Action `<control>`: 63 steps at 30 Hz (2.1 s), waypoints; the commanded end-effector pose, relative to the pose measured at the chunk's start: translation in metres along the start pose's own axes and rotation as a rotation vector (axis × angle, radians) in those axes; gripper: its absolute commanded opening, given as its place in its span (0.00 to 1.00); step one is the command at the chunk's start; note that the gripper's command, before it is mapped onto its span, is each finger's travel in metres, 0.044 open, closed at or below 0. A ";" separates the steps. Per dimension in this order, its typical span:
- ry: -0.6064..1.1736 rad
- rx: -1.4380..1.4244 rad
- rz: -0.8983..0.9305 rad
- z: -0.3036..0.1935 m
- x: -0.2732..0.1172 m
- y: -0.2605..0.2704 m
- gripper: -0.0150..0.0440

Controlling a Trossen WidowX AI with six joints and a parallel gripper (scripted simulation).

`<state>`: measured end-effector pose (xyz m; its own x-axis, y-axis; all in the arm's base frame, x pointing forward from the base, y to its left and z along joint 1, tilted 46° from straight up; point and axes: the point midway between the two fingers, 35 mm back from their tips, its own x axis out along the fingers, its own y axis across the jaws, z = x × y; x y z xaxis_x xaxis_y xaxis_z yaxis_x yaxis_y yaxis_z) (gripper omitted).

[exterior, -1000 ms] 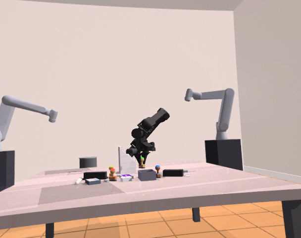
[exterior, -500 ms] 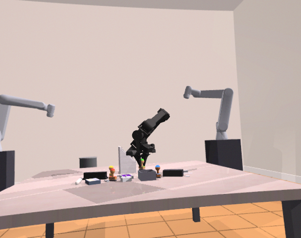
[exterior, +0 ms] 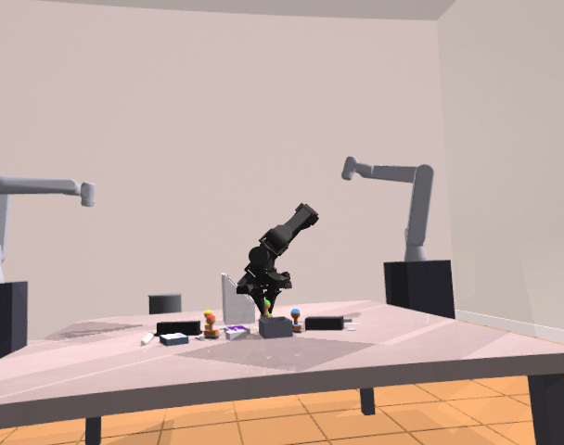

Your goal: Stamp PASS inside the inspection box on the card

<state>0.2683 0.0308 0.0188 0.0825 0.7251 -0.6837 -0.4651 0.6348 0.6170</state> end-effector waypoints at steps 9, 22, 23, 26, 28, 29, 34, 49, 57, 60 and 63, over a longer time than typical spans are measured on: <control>0.000 0.008 0.008 -0.003 0.010 0.002 0.25; -0.001 0.008 0.010 -0.003 0.018 0.003 0.25; -0.002 0.008 0.011 -0.003 0.019 0.003 0.25; -0.002 0.008 0.011 -0.003 0.021 0.003 0.25; -0.002 0.008 0.011 -0.003 0.021 0.003 0.25; -0.002 0.008 0.011 -0.003 0.021 0.003 0.25; -0.002 0.008 0.011 -0.003 0.021 0.003 0.25; -0.002 0.008 0.011 -0.003 0.023 0.003 0.25; -0.002 0.008 0.011 -0.003 0.024 0.003 0.25; -0.002 0.008 0.011 -0.003 0.025 0.003 0.25; -0.002 0.008 0.011 -0.003 0.026 0.003 0.25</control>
<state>0.2667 0.0489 0.0029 0.0803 0.7297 -0.6790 -0.4627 0.6307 0.6231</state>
